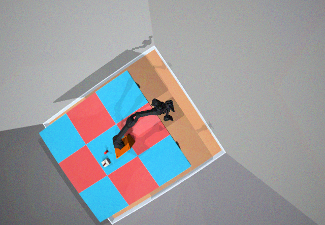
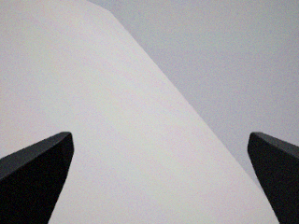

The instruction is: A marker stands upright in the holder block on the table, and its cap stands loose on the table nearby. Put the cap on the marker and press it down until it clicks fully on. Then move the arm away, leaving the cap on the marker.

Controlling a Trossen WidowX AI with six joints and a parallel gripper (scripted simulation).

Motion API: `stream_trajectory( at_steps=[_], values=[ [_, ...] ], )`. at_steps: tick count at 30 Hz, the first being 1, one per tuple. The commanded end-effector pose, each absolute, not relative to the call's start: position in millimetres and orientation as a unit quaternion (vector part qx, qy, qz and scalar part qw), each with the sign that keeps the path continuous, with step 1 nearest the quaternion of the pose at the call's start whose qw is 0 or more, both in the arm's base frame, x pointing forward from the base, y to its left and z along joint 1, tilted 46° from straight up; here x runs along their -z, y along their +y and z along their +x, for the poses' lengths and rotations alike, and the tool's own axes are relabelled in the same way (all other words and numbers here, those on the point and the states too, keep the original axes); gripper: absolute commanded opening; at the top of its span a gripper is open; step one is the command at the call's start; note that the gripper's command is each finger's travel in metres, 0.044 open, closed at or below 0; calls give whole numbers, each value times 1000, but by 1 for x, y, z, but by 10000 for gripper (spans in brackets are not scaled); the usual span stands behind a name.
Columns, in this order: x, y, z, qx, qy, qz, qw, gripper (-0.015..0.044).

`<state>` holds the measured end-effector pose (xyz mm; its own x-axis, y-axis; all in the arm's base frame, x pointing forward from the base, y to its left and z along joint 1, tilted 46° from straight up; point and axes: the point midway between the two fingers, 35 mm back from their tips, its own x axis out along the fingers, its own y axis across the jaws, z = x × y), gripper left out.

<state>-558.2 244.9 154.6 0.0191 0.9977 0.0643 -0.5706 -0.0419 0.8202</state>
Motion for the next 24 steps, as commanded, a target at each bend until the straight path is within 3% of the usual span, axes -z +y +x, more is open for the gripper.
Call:
stream_trajectory(
  at_steps=[1, 6, 13, 24],
  values=[
    [-155, 246, -558, -632, 302, 349, 622, 374],
    [-160, 300, -536, -640, 249, 306, 659, 242],
    [-157, 380, -482, -612, 198, 267, 718, 238],
    [-149, 499, -345, -535, 127, 175, 817, 238]
  ],
)
